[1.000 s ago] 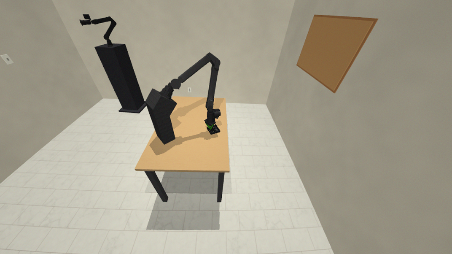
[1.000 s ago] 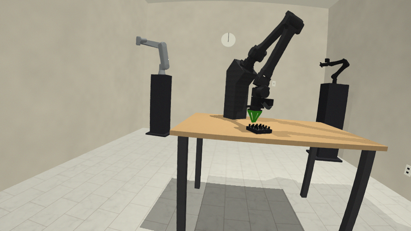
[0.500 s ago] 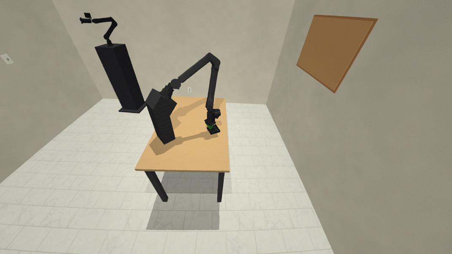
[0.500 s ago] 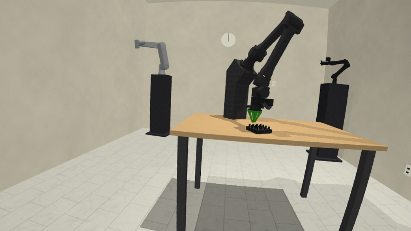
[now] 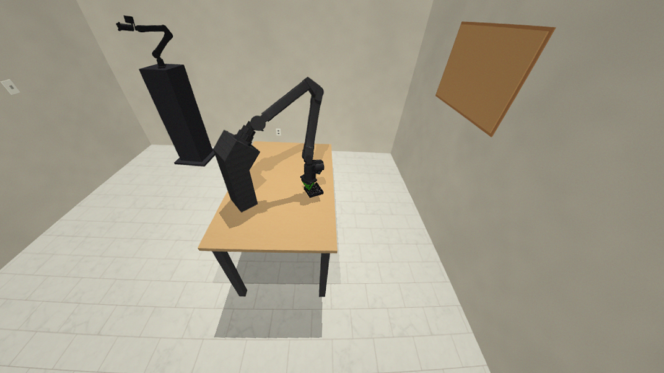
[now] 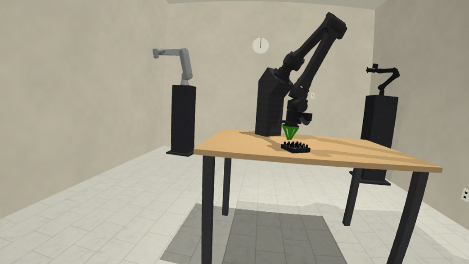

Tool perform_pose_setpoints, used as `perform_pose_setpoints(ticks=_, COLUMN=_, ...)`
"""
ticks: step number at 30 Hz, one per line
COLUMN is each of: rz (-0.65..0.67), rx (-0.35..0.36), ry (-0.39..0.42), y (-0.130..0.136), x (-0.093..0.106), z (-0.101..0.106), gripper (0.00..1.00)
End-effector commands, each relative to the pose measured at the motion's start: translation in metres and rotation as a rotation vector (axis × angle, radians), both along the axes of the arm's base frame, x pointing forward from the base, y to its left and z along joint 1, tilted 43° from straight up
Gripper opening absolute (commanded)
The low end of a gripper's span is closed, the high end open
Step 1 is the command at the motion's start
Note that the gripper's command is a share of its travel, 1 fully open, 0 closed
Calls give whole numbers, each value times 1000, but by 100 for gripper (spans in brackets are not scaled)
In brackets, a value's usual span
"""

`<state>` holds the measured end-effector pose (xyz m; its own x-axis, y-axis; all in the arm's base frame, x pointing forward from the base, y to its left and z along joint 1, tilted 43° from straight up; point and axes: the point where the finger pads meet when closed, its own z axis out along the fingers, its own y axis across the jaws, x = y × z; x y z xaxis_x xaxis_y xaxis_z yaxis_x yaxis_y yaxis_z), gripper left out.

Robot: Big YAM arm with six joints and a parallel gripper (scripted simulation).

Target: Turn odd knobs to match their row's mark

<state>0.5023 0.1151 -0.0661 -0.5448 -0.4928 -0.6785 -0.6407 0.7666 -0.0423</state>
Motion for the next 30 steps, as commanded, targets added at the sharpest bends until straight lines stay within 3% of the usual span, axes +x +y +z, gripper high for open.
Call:
perform_pose_setpoints(ticks=1, rz=1, rx=6, ry=-9, y=5, x=4, z=-1, gripper=18)
perform_pose_setpoints(ticks=30, rz=-7, rx=2, ry=-7, y=-4, x=2, z=-4, gripper=18)
